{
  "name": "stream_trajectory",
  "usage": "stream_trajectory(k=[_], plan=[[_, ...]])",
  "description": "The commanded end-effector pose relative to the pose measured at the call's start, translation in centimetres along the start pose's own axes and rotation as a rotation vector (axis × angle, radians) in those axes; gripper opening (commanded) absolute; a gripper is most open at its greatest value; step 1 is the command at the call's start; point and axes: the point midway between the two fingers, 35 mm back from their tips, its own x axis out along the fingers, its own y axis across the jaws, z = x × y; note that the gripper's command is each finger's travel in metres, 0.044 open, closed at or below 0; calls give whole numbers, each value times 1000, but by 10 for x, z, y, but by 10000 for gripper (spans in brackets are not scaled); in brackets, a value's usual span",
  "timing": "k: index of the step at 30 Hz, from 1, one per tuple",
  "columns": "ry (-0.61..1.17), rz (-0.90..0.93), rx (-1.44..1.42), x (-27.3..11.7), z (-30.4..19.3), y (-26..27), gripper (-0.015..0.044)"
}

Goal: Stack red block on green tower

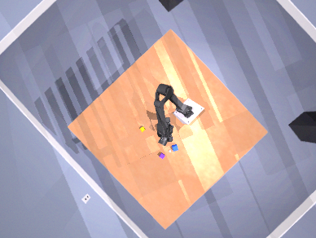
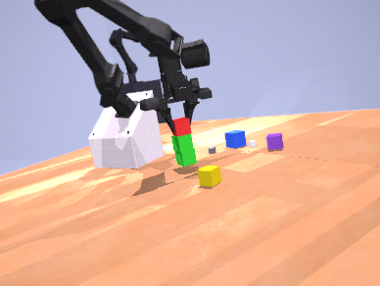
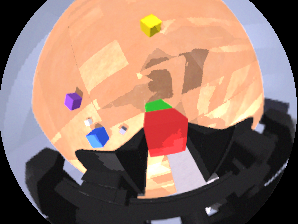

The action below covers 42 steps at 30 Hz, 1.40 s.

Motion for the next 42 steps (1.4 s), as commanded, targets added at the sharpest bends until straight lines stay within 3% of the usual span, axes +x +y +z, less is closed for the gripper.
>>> stream_trajectory(k=[1,27,42], plan=[[1,-7,-10,2,-1,-1,0],[2,-6,-10,-1,-1,-1,0],[2,-5,-8,2,-1,-1,394]])
